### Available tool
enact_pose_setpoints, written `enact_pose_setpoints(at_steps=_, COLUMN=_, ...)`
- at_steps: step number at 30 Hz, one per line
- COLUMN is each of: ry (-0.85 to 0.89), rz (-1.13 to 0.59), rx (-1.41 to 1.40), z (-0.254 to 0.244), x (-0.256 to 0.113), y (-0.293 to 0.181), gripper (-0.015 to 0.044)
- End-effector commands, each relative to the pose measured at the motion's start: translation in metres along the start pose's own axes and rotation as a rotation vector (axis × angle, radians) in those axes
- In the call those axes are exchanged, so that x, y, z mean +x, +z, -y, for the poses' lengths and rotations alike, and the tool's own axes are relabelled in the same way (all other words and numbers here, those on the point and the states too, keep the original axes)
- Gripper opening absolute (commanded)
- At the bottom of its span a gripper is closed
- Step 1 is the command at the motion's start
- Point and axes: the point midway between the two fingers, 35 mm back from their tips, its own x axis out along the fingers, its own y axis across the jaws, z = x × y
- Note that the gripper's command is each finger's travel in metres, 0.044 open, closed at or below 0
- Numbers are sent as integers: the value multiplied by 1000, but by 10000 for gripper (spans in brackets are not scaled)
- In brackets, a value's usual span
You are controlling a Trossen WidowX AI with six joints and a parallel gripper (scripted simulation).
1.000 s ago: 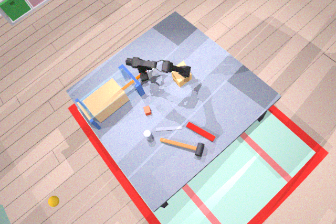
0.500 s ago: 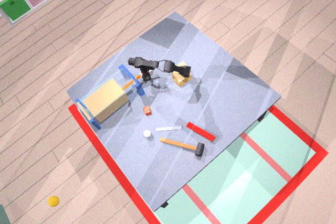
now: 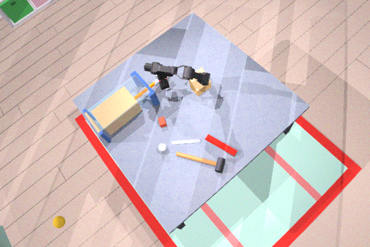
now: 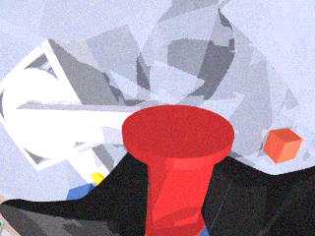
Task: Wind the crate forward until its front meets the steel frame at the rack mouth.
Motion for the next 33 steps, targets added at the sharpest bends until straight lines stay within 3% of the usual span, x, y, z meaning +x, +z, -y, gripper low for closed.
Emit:
enact_pose_setpoints(at_steps=1, ry=4, rz=17, rx=9, z=-1, x=1, y=11, gripper=0)
enact_pose_setpoints(at_steps=33, ry=5, rz=19, rx=11, z=-15, x=0, y=57, gripper=0)
